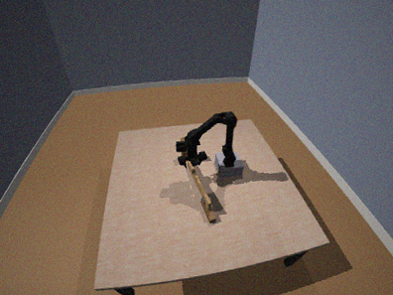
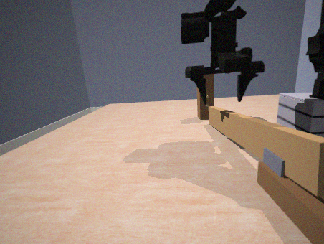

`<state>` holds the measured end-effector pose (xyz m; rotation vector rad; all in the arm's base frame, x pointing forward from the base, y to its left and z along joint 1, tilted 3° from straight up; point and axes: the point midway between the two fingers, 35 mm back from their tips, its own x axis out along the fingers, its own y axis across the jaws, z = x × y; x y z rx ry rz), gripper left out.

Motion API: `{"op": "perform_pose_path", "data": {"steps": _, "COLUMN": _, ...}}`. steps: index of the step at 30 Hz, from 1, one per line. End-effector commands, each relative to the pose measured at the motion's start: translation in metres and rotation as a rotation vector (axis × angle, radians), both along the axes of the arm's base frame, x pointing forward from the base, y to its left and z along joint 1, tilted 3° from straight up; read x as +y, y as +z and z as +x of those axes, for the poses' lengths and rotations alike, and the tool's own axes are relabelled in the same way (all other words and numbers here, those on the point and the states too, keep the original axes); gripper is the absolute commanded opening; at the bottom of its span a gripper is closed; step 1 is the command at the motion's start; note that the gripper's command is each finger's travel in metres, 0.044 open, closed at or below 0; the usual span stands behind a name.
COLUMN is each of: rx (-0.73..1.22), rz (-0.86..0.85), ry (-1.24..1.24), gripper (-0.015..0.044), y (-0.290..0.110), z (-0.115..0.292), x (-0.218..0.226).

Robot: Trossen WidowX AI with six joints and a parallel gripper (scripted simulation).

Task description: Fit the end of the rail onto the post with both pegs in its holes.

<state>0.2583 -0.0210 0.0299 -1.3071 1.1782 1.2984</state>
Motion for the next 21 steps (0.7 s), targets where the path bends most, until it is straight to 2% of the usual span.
{"op": "perform_pose_path", "data": {"steps": 1, "rx": 0.003, "rz": 0.006, "ry": -0.008, "gripper": 0.044, "y": -0.003, "z": -0.002, "x": 0.0}}
{"op": "perform_pose_path", "data": {"steps": 21, "rx": 0.002, "rz": 0.006, "ry": -0.008, "gripper": 0.044, "y": -0.036, "z": 0.0, "x": 0.0}}
